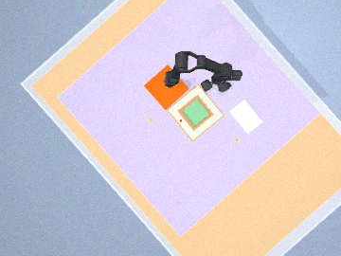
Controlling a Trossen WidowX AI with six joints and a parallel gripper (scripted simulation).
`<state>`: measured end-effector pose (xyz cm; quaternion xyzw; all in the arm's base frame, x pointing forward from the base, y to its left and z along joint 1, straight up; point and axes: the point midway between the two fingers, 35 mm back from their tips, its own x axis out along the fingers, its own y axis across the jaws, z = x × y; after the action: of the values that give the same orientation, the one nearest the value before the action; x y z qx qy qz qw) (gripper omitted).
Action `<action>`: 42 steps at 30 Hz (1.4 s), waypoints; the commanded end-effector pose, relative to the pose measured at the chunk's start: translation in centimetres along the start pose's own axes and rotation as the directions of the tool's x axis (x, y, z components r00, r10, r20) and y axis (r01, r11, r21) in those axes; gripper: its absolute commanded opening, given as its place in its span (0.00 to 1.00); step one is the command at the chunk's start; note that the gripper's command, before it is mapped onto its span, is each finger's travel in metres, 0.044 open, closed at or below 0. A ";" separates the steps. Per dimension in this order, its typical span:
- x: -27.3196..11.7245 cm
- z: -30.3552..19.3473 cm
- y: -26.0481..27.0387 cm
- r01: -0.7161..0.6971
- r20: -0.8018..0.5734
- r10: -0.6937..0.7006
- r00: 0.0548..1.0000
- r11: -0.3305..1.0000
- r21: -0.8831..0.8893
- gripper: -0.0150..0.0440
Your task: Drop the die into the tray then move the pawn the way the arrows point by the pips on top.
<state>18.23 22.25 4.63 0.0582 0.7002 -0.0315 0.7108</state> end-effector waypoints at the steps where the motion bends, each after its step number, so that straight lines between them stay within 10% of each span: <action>1: 0.5 0.1 -0.3 0.016 0.002 -0.016 1.000 1.000 -0.014 0.72; 30: 5.3 0.1 -0.4 0.016 0.002 -0.016 1.000 1.000 -0.014 0.72; 42: 5.3 0.1 -0.4 0.016 0.002 -0.016 1.000 1.000 -0.014 0.39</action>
<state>18.32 22.11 -0.59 0.0504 0.7015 -0.0335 0.7101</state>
